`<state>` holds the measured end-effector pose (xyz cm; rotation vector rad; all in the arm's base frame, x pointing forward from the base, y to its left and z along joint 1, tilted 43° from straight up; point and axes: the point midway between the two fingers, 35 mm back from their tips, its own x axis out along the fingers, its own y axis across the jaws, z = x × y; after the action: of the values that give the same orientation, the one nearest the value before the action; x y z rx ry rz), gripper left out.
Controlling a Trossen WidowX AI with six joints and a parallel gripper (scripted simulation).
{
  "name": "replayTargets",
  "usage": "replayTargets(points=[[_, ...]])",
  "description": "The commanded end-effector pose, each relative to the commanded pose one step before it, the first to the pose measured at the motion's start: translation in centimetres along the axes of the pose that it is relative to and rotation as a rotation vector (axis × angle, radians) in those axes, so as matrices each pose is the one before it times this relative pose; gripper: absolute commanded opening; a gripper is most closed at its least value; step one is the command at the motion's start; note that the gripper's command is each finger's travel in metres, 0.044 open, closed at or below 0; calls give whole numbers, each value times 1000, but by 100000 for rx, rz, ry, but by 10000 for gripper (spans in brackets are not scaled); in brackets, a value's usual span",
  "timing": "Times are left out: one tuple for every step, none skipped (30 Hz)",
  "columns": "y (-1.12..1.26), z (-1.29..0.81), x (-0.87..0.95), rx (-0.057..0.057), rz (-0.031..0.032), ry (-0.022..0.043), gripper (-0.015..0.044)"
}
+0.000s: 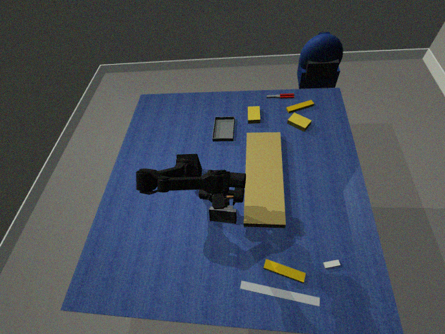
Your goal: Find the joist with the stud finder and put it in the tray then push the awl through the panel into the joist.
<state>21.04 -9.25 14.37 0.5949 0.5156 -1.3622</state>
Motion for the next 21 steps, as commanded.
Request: replayTargets(points=[[43,284,101,253,174,274,440],[13,-23,129,7,-9,32,440],[15,-27,158,8,-9,37,440],[14,-26,158,8,-8,33,440],[13,-25,158,7,-7,30,440],[12,-24,158,7,-6,27,440],[11,-23,158,7,-5,24,440],[10,-22,158,6,-4,21,440],[9,-21,158,6,-3,18,440],[8,-21,164,6,-2,15,440],[7,-20,164,5,-1,11,440],[6,-19,164,5,0,8,440],[4,-18,164,4,1,4,440],[3,-17,163,4,2,1,440],[2,-16,163,3,3,-3,440],[1,-15,163,2,3,-6,440],[0,-14,163,2,4,-10,440],[-2,-13,162,1,5,-14,440],[-3,-12,162,1,6,-17,440],[-5,-9,160,-3,11,-25,440],[-6,-8,160,-4,12,-28,440]])
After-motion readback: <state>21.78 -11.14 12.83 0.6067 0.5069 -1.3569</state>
